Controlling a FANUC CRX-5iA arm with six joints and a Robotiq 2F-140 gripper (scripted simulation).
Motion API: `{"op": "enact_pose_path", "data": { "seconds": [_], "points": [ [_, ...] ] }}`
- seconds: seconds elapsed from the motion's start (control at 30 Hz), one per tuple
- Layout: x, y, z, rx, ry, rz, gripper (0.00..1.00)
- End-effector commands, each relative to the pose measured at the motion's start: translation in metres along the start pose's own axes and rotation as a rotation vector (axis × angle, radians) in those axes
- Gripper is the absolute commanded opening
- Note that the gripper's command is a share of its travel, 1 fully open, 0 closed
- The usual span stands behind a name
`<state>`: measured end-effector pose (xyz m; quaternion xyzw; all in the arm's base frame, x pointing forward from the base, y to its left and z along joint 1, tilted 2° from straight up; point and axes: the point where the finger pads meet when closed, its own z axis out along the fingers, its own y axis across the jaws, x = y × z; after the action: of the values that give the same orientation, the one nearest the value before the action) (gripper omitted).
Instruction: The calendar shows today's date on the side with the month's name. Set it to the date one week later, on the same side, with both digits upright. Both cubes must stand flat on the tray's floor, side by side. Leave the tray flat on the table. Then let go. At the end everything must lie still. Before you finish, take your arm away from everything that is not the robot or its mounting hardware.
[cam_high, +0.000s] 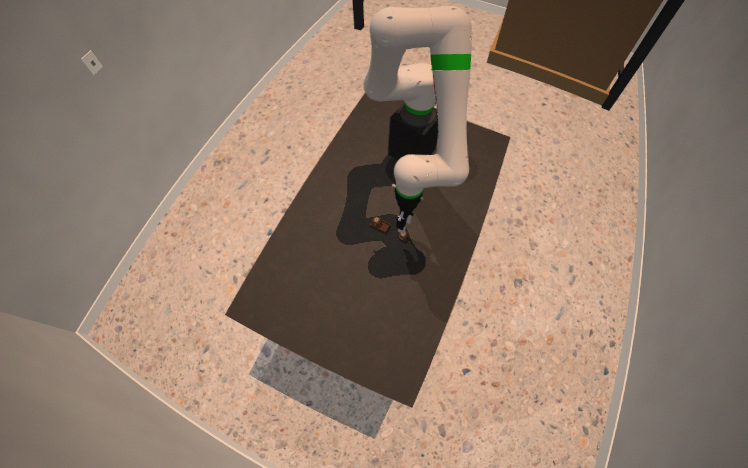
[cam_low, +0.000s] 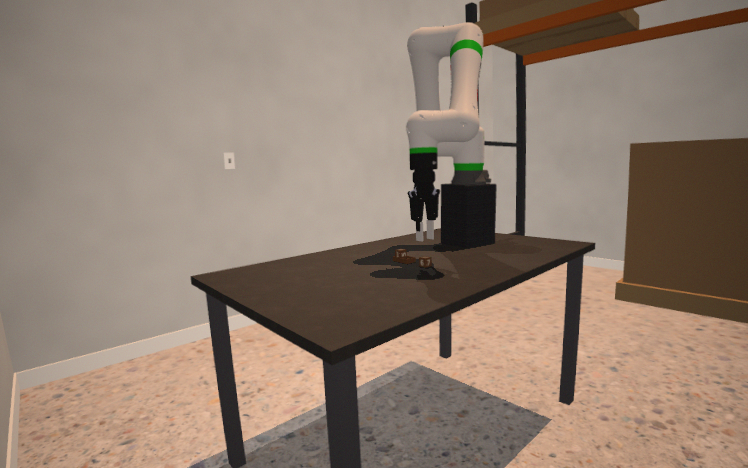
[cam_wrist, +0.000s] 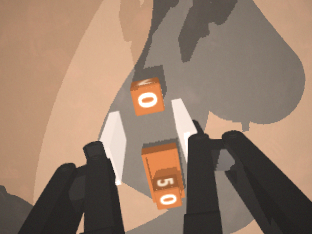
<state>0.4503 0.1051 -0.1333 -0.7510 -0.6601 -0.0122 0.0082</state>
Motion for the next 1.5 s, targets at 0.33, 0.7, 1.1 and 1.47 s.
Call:
{"op": "enact_pose_path", "data": {
  "seconds": [0.33, 0.7, 1.1, 1.47],
  "points": [
    [0.000, 0.000, 0.000, 0.000, 0.000, 0.000, 0.29],
    [0.000, 0.000, 0.001, 0.000, 0.000, 0.000, 0.29],
    [0.000, 0.000, 0.007, 0.000, 0.000, 0.000, 0.29],
    [0.000, 0.000, 0.020, 0.000, 0.000, 0.000, 0.29]
  ]
}}
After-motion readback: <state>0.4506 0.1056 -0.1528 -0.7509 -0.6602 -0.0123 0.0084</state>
